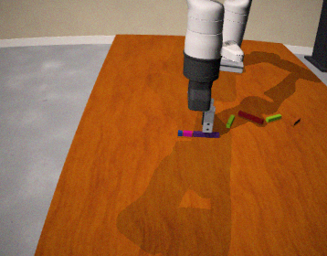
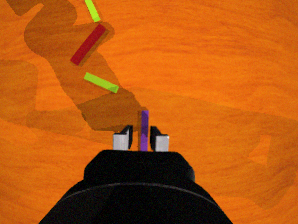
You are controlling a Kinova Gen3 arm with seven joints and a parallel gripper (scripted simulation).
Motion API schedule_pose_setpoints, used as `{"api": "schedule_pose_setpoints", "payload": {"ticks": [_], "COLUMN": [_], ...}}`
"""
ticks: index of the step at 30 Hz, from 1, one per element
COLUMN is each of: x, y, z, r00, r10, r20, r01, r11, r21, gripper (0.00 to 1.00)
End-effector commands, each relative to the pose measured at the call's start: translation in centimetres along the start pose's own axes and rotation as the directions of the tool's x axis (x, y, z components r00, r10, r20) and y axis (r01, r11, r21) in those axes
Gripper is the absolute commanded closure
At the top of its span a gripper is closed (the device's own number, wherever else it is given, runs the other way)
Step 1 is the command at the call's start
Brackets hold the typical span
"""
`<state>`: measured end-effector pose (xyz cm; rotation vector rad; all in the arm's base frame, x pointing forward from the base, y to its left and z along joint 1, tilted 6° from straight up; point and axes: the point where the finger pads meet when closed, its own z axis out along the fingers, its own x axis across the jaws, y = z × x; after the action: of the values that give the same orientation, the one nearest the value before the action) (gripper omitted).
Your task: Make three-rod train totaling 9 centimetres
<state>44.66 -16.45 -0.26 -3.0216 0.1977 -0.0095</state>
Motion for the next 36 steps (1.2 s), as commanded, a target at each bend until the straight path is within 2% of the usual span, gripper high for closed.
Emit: {"api": "schedule_pose_setpoints", "payload": {"ticks": [1,7,11,20,21,36], "x": [0.5,0.4,0.4,0.4,0.4,0.4], "y": [0.0,0.0,0.0,0.0,0.0,0.0], "z": [-1.8,-5.0,-6.5,-7.2,-7.2,-7.2], "r00": [1.0,1.0,1.0,1.0,1.0,1.0], "r10": [-0.003,-0.003,-0.003,-0.003,-0.003,-0.003], "r20": [-0.015,-0.015,-0.015,-0.015,-0.015,-0.015], "r01": [0.003,0.003,0.003,0.003,0.003,0.003], "r11": [1.0,1.0,1.0,1.0,1.0,1.0], "r21": [-0.003,-0.003,-0.003,-0.003,-0.003,-0.003], "gripper": [0.46,0.46,0.46,0.46,0.0,0.0]}}
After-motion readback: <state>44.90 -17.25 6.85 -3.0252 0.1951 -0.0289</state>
